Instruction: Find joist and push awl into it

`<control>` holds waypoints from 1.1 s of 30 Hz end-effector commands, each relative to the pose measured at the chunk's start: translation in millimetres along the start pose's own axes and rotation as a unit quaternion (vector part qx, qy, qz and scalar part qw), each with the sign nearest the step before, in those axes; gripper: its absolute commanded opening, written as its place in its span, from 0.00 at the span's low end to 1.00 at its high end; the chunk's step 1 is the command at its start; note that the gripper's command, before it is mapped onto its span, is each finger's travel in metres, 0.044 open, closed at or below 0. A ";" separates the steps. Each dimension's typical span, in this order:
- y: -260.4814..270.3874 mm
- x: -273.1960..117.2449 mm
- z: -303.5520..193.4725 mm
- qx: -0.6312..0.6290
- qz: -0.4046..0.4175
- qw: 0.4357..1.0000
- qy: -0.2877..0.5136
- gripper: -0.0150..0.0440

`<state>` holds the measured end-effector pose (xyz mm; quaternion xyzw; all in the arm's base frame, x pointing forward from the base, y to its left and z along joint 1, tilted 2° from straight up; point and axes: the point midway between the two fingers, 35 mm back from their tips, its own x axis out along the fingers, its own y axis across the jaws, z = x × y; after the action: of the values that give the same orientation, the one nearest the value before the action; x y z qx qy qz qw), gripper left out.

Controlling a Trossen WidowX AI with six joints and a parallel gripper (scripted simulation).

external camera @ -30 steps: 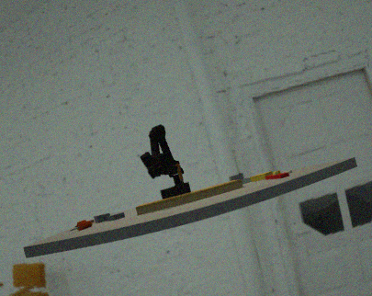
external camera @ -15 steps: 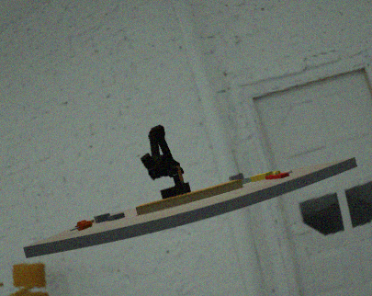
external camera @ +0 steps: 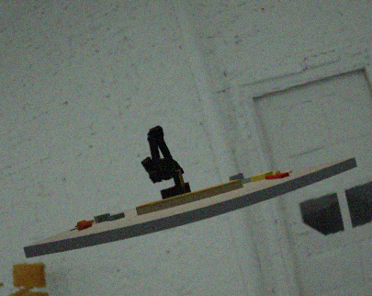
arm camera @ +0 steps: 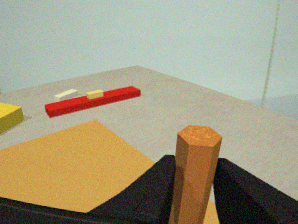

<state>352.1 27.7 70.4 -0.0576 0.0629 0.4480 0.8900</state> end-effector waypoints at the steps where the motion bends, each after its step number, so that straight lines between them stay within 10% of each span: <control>1: 1.7 0.4 -4.4 -0.004 0.003 1.000 -0.002 0.25; 33: 1.4 2.3 -16.7 -0.005 0.003 1.000 -0.003 0.25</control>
<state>351.3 27.6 53.5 -0.0600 0.0580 0.4509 0.8886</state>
